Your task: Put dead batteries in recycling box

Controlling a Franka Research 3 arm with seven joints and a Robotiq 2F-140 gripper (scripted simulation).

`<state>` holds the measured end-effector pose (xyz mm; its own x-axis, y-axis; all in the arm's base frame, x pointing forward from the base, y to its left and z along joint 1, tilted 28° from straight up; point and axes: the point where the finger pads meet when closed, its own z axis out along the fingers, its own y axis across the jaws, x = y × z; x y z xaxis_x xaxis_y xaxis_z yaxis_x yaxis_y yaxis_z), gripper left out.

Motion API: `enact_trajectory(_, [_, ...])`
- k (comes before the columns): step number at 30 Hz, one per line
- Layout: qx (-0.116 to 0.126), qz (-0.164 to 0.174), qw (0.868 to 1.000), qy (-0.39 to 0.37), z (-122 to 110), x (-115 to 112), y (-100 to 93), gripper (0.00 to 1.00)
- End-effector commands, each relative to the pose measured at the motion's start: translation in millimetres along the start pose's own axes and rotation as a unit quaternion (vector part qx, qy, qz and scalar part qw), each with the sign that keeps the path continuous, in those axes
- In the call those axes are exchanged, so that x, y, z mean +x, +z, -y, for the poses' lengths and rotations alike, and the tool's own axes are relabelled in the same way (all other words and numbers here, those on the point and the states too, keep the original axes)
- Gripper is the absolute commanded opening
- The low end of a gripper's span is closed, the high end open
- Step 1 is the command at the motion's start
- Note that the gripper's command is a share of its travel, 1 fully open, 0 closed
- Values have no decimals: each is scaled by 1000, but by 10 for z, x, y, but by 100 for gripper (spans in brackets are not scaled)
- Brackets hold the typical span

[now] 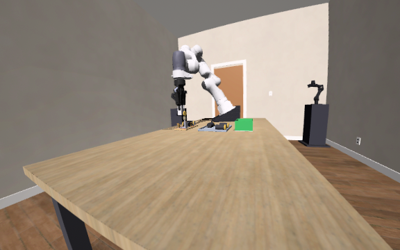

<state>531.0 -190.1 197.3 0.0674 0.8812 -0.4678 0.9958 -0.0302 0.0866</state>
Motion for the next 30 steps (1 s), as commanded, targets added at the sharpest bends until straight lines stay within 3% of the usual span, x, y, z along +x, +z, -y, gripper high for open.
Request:
enact_trajectory(1, [-15, -9, 1000, -22, -92, 71, 230, 16])
enact_trajectory(6, [-15, -9, 1000, -22, -95, 73, 348, 16])
enact_trajectory(30, [-15, -9, 1000, -22, -95, 73, 351, 16])
